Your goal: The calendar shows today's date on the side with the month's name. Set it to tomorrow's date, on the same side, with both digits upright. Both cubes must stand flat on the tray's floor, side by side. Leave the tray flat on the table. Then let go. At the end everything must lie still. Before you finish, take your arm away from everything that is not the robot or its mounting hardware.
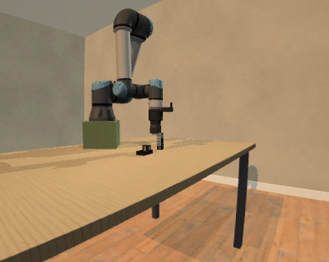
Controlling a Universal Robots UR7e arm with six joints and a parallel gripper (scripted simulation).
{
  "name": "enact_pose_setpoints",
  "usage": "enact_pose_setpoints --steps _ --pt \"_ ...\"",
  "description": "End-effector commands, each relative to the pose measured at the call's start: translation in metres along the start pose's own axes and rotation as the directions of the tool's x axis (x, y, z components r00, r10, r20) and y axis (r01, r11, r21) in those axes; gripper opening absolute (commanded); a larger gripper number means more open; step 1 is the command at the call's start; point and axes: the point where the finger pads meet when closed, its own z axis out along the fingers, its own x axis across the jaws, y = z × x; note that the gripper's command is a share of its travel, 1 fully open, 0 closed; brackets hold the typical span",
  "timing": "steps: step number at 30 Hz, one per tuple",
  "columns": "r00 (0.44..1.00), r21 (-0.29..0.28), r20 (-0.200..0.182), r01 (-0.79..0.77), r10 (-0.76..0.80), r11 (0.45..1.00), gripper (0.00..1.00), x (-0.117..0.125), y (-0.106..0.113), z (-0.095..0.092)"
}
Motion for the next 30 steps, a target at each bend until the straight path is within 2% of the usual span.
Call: enact_pose_setpoints --steps 1,30 --pt "1.000 0.002 -0.001 0.000 0.000 1.000 0.87 0.0001 -0.0005 0.0087" --pt "1.000 0.002 -0.001 0.000 0.000 1.000 0.87 0.0001 -0.0005 0.0121"
